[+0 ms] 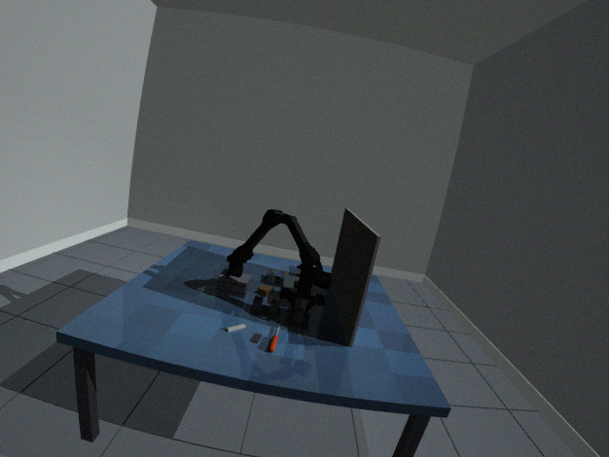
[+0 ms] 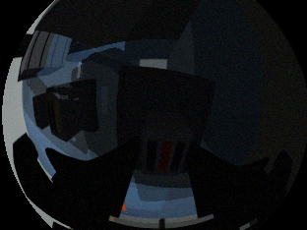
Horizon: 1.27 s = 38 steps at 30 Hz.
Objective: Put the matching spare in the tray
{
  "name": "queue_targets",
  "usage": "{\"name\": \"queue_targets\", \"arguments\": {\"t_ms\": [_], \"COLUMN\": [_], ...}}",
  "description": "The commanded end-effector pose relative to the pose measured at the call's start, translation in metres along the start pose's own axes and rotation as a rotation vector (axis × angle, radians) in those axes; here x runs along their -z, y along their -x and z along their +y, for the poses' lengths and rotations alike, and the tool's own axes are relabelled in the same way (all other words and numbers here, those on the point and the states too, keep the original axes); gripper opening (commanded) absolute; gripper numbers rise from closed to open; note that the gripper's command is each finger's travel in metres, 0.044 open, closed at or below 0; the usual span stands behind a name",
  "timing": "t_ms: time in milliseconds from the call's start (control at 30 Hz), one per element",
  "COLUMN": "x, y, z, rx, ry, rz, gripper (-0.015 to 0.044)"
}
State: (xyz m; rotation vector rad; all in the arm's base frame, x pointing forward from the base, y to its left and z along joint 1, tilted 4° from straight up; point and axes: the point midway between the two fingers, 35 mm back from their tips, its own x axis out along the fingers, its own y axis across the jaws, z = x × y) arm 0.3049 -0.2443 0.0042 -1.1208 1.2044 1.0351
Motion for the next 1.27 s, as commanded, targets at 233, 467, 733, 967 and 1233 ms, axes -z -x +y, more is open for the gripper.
{"name": "queue_targets", "arguments": {"t_ms": [233,467,733,967,1233], "x": [0.001,-0.001,-0.001,0.001,0.001], "y": [0.011,0.108,0.108,0.112,0.112], "z": [-0.002,0.001,0.001,0.0,0.0], "rx": [0.0,-0.003,-0.003,0.009,0.009], "ry": [0.0,-0.004,-0.004,-0.007,-0.007], "rz": [-0.001,-0.007,-0.007,0.007,0.007], "gripper": [0.044,0.044,0.044,0.044,0.044]}}
